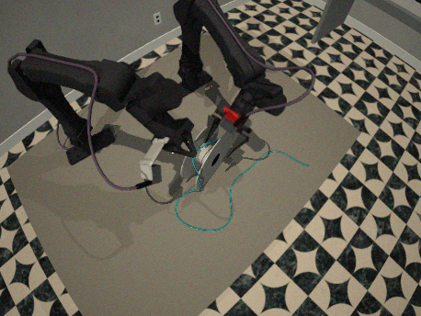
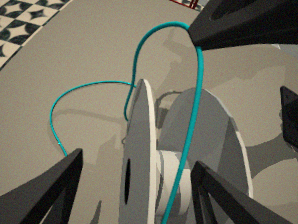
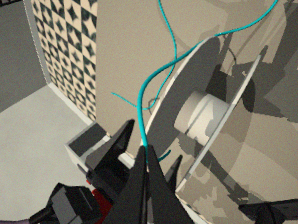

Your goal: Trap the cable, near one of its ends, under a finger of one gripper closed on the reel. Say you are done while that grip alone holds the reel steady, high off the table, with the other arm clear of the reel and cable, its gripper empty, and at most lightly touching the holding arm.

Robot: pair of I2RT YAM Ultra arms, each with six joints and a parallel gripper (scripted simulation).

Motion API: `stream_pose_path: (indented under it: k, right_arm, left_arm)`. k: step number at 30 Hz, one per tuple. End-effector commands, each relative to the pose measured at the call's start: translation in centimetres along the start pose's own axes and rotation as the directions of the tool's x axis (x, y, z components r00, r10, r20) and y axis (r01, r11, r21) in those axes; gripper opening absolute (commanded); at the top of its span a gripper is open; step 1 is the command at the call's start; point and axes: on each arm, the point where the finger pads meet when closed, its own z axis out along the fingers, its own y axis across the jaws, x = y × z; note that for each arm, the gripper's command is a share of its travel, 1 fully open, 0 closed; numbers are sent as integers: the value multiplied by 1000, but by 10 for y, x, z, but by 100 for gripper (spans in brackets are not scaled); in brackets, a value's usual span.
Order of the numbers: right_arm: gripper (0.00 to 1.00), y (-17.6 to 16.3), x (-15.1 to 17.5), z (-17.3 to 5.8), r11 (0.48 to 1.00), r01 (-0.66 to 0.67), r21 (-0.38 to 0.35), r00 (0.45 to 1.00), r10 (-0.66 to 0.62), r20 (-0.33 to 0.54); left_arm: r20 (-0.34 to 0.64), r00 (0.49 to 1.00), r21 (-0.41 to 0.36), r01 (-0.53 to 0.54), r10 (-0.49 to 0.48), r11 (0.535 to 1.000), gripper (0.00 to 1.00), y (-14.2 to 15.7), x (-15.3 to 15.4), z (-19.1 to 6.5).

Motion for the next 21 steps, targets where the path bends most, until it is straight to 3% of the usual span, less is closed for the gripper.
stream_pose_path:
  k: [1,13,16,21]
  right_arm:
    - [0,-7,-9,3,1000,3,14,1000,-3,22]
    - [0,11,-1,-11,1000,11,-28,1000,-10,9]
    - [0,6,-2,-8,1000,12,-14,1000,-12,10]
    - [0,10,-1,-9,1000,11,-25,1000,-11,9]
  left_arm:
    - [30,998,-19,-47,48,999,75,-5,-18,-7]
    - [25,999,-22,-37,37,999,75,-6,-14,-12]
    - [25,999,-22,-37,37,999,72,-6,-14,-12]
    - [26,999,-25,-42,42,999,56,-6,-15,-13]
